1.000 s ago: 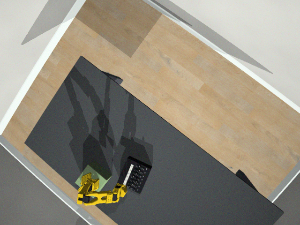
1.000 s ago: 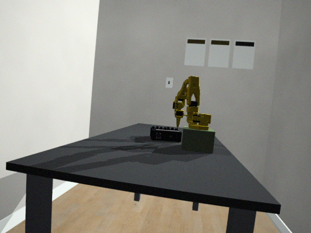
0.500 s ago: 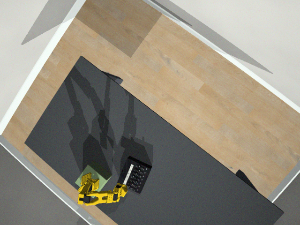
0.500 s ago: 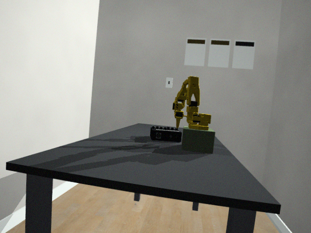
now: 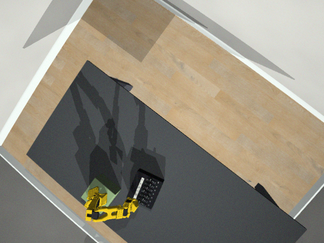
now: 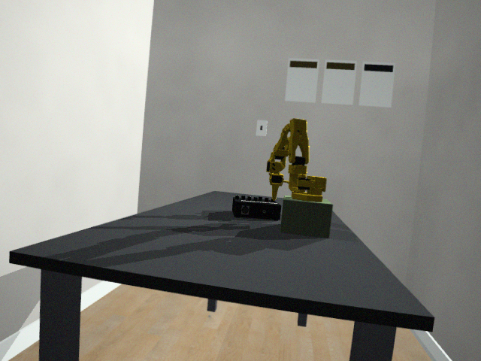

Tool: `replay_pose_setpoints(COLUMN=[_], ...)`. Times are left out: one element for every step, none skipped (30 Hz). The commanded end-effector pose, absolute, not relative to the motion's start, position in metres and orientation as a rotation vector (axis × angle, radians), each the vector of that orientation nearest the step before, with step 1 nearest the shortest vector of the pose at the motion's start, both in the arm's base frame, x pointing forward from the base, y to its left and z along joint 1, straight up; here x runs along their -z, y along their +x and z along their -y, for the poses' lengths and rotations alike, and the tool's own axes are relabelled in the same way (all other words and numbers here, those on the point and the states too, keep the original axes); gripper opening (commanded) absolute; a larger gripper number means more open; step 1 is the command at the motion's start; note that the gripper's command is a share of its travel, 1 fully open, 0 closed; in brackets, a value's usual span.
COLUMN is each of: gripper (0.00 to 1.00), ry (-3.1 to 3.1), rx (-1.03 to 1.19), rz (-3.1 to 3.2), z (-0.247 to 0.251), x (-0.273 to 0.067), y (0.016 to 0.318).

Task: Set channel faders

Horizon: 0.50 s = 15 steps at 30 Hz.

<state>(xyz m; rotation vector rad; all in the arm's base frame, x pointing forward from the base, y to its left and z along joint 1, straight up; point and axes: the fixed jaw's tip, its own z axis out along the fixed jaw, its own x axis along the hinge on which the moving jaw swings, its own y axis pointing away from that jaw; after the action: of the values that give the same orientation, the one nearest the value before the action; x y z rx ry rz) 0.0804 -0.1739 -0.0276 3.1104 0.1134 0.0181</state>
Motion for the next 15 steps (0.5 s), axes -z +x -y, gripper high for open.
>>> replay_pose_setpoints(gripper=[0.0,0.0,0.0,0.0,0.0,0.0,0.0,0.0,0.0,0.0,0.0,0.0,0.0,0.0,0.0], ry=[3.135,3.135,3.135,3.135,3.135,3.135,3.135,3.135,3.135,3.135,3.135,3.135,3.135,3.135,3.135], rx=[-0.003,-0.003,-0.003,-0.003,-0.003,-0.003,-0.003,-0.003,-0.003,-0.003,-0.003,-0.003,-0.003,-0.003,-0.003], rz=[-0.116,-0.116,-0.116,-0.116,-0.116,-0.116,-0.116,-0.116,-0.116,-0.116,-0.117,-0.117,-0.117,-0.117,-0.117], z=[0.1697,0.1697,0.1697,0.1696,0.1694,0.1691,0.1686,0.1681,0.1675,0.1669,0.1663,0.1657,0.1653,0.165,0.1648], x=[0.0324,0.0324,0.0325,0.0325,0.0328,0.0331,0.0336,0.0342,0.0349,0.0356,0.0363,0.0368,0.0373,0.0377,0.0379], y=[0.0773,0.0773,0.0773,0.0773,0.0772,0.0771,0.0769,0.0767,0.0764,0.0761,0.0759,0.0756,0.0754,0.0753,0.0752])
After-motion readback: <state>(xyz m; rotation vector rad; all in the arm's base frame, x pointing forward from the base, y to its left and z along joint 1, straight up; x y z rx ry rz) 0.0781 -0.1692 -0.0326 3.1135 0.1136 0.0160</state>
